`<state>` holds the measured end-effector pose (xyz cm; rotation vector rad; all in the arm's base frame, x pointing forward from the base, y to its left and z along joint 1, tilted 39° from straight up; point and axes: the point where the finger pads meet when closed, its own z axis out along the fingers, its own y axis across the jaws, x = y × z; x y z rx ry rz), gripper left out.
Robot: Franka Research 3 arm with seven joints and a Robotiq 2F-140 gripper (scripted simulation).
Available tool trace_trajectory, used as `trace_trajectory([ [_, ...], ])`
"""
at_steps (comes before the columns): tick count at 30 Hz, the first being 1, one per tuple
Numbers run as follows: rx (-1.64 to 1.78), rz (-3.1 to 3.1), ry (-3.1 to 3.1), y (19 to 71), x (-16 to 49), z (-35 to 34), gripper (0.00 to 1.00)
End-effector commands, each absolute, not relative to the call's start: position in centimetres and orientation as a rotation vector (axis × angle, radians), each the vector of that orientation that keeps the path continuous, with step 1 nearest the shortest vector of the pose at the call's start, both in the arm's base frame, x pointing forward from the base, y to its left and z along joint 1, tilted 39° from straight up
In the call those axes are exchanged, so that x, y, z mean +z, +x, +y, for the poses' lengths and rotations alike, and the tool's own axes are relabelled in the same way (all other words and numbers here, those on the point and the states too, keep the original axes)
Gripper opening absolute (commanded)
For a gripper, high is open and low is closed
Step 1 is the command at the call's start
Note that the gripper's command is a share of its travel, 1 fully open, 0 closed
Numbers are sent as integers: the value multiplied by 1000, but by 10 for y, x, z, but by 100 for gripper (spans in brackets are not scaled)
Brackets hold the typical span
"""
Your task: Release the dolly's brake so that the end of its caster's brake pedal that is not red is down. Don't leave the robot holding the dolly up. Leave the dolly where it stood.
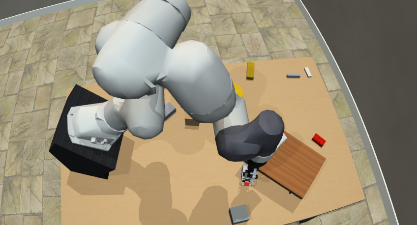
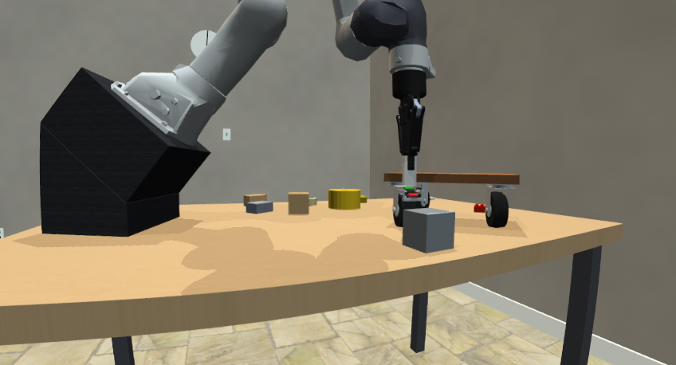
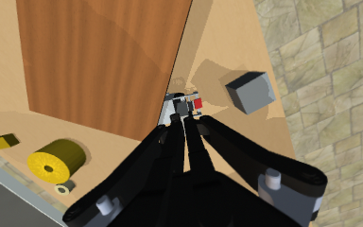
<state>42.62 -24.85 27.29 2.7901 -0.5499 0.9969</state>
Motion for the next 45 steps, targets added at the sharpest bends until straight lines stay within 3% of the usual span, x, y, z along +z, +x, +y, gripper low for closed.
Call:
trace_trajectory([
  [1, 999, -558, 2790, 426, 273, -248, 0],
  [45, 999, -558, 2790, 430, 267, -250, 0],
])
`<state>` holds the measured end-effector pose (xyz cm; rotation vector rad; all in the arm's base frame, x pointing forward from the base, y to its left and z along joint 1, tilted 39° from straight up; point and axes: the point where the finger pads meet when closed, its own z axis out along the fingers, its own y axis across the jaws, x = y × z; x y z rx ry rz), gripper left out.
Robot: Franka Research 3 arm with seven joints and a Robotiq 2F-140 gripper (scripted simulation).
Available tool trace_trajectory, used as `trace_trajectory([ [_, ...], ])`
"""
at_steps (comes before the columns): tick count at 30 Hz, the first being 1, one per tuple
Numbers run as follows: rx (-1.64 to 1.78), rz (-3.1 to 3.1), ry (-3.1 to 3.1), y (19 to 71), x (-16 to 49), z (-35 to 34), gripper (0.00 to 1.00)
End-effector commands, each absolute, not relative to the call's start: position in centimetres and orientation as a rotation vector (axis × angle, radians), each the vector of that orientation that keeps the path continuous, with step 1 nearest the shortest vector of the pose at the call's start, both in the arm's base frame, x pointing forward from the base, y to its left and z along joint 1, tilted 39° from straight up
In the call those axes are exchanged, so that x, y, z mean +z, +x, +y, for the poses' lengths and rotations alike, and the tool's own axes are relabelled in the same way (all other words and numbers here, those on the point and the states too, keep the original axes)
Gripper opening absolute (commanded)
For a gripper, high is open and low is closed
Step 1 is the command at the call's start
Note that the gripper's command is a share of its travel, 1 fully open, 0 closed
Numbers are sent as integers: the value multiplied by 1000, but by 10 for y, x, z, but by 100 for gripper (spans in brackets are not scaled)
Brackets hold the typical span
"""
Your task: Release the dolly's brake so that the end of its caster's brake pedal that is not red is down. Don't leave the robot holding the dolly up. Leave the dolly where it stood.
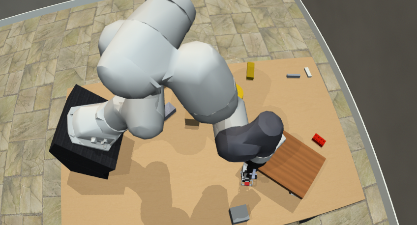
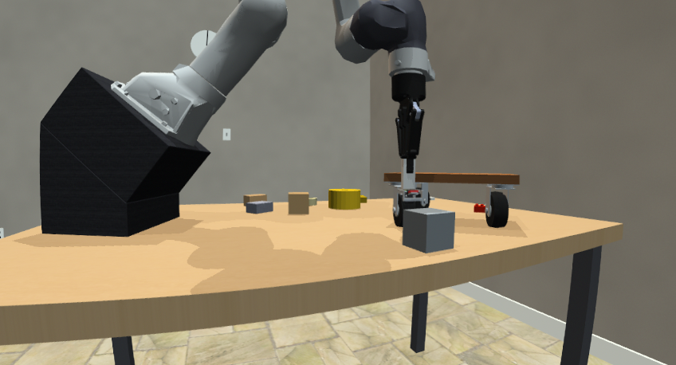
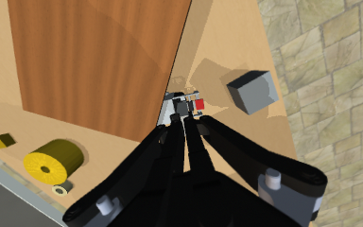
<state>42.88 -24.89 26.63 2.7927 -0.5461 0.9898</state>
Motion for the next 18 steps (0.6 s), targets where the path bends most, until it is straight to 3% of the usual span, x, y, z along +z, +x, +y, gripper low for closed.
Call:
trace_trajectory([
  [1, 999, -558, 2790, 430, 267, -250, 0],
  [18, 999, -558, 2790, 422, 278, -247, 0],
])
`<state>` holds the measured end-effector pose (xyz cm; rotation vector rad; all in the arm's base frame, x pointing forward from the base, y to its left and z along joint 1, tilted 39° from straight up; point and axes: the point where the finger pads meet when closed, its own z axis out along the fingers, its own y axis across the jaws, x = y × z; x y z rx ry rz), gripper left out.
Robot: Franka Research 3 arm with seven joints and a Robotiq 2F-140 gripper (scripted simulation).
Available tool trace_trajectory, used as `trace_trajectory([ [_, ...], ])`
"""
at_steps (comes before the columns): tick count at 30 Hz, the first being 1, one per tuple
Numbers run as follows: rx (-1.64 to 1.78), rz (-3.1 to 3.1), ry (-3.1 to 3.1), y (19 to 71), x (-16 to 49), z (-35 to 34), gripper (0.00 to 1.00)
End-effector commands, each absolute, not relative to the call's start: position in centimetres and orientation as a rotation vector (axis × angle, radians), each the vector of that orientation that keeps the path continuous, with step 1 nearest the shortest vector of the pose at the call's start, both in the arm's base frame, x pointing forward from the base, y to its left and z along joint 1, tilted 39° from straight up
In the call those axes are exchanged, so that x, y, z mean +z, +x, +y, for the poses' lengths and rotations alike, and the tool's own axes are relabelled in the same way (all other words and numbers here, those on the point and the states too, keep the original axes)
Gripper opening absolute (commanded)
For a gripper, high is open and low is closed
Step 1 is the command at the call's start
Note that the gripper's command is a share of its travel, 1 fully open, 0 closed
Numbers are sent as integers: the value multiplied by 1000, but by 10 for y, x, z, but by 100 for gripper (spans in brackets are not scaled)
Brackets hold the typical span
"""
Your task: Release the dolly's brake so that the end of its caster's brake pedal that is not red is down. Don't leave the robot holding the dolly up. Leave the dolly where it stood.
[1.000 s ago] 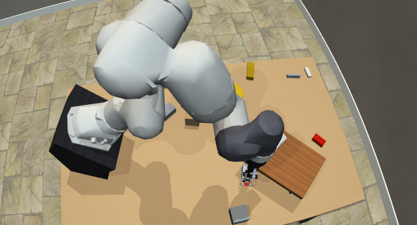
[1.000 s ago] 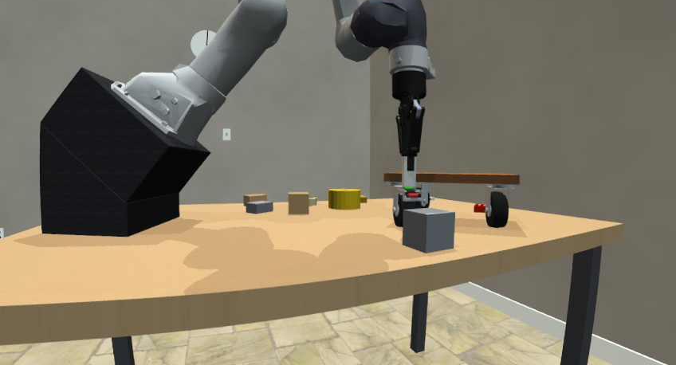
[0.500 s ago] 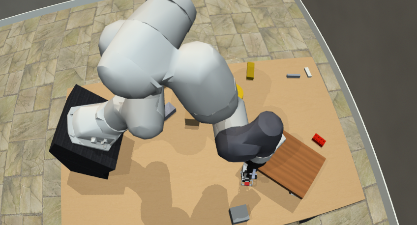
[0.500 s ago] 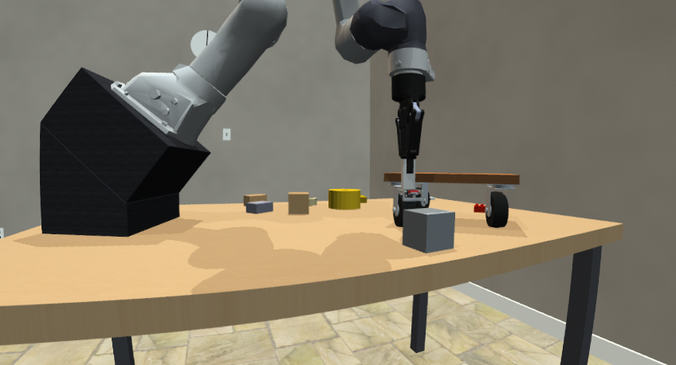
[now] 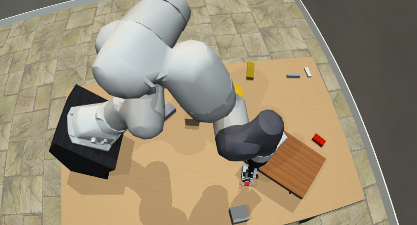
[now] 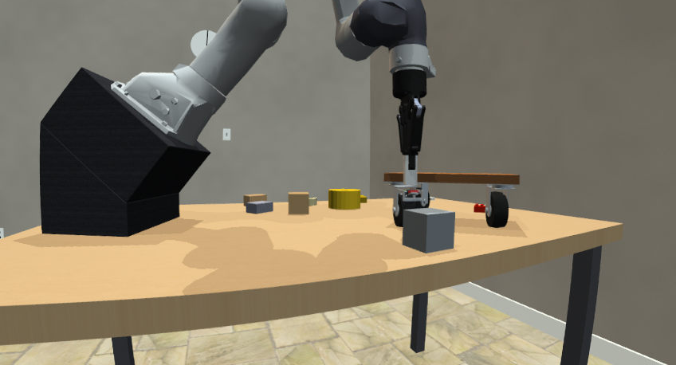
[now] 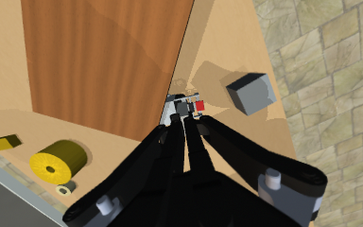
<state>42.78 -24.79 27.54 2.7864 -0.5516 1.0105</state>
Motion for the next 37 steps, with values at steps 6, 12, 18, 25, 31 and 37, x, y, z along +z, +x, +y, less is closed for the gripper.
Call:
trace_trajectory([
  [6, 999, -558, 2790, 412, 291, -243, 0],
  [12, 999, -558, 2790, 397, 311, -237, 0],
  [18, 999, -558, 2790, 388, 323, -233, 0],
  [25, 999, -558, 2790, 387, 324, -233, 0],
  [31, 999, -558, 2790, 387, 324, -233, 0],
  [37, 999, -558, 2790, 387, 324, -233, 0],
])
